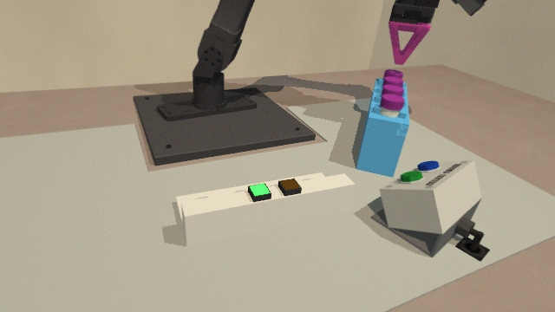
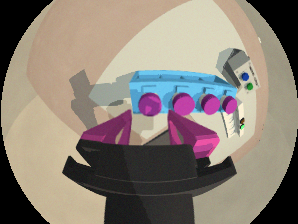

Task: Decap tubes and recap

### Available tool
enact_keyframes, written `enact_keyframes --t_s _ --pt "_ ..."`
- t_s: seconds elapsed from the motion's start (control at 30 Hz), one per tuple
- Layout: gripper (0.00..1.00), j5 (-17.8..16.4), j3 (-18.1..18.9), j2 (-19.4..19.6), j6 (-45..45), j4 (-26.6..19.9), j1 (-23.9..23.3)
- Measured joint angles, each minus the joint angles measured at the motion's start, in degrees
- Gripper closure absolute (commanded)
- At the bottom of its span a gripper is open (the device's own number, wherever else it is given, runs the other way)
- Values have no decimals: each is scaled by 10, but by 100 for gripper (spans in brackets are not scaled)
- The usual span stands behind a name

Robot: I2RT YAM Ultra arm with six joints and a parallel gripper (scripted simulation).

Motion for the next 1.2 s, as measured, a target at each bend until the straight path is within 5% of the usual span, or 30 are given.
enact_keyframes --t_s 0.3,0.77,1.2 --pt "51 -1 20 -4 -51 -25 -10" --pt "51 3 -3 -16 -245 -24 -168" --pt "51 3 -58 -21 -275 16 -164"
